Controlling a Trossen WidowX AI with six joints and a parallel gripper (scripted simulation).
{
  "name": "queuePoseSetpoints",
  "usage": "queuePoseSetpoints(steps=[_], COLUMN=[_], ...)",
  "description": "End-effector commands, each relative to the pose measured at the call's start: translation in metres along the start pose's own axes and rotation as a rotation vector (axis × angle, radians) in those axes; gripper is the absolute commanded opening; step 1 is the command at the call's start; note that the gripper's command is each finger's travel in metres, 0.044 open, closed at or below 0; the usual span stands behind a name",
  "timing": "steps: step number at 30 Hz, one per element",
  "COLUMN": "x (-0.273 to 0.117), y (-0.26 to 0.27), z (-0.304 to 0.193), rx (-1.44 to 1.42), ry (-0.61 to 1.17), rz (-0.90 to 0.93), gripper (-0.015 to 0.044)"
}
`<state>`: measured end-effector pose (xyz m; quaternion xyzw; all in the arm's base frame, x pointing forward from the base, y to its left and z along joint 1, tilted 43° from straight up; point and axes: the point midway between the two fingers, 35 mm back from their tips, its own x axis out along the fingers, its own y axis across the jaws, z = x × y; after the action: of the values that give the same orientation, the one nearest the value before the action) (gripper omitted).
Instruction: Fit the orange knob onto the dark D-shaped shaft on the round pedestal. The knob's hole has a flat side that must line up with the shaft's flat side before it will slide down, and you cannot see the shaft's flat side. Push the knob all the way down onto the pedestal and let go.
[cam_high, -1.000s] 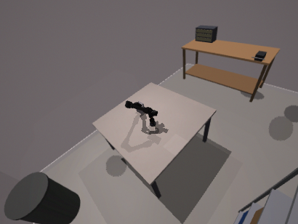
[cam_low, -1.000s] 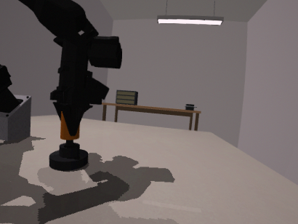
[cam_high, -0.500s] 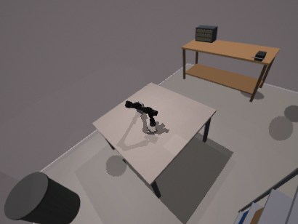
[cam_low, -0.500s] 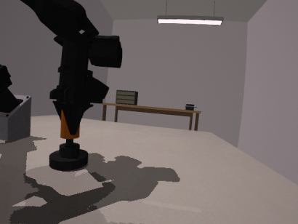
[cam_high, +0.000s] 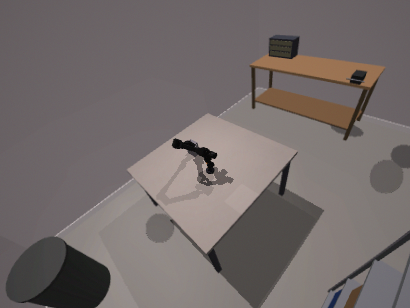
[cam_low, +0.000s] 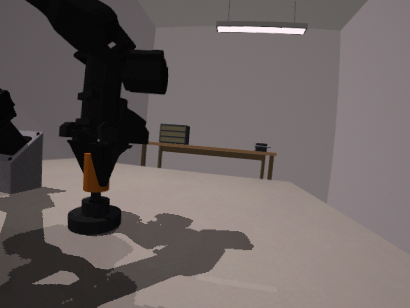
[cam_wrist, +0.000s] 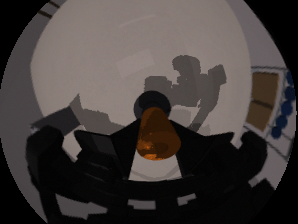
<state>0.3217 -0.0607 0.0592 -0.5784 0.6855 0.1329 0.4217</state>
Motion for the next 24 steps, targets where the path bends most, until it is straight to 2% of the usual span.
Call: queuePoseSetpoints(steps=[1,24], x=[0.0012,-0.0037], y=[-0.0003,-0.0002], z=[0.0000,0.0004], rx=[-0.006,-0.015], ry=[0.001,0.001], rz=[-0.001,-0.001], gripper=[0.0000,0.0000])
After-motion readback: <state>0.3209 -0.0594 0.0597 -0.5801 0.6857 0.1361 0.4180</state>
